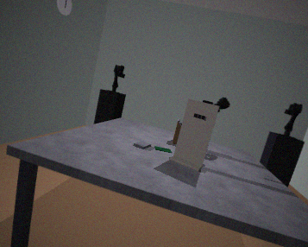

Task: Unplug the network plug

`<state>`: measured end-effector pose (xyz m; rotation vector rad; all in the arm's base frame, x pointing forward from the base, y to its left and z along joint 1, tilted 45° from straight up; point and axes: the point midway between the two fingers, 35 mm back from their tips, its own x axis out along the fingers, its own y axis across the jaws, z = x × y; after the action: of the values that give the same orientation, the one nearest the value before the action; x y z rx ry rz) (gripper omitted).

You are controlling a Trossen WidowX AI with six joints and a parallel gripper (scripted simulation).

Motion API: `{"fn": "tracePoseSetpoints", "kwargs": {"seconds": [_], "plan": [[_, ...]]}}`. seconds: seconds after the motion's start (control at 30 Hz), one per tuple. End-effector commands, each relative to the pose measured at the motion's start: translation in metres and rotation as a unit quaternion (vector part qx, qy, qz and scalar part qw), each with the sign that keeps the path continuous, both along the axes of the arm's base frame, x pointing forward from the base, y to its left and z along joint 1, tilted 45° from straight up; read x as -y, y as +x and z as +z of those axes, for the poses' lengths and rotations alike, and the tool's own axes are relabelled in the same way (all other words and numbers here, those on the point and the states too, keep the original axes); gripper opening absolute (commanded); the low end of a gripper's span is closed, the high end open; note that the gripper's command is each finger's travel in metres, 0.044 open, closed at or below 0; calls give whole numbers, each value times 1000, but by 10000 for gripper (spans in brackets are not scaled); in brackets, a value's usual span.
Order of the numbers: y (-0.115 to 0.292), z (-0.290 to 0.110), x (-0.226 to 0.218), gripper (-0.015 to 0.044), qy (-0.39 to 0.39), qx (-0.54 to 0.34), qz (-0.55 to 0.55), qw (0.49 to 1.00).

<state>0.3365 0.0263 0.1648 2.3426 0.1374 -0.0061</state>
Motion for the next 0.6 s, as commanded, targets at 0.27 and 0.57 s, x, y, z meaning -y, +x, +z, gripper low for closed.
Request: {"fn": "tracePoseSetpoints", "kwargs": {"seconds": [0.27, 0.57], "plan": [[-4, 0, -1, 0, 1, -3, -1, 1000], [-7, 1, -2, 0, 1, -3, -1, 1000]]}}
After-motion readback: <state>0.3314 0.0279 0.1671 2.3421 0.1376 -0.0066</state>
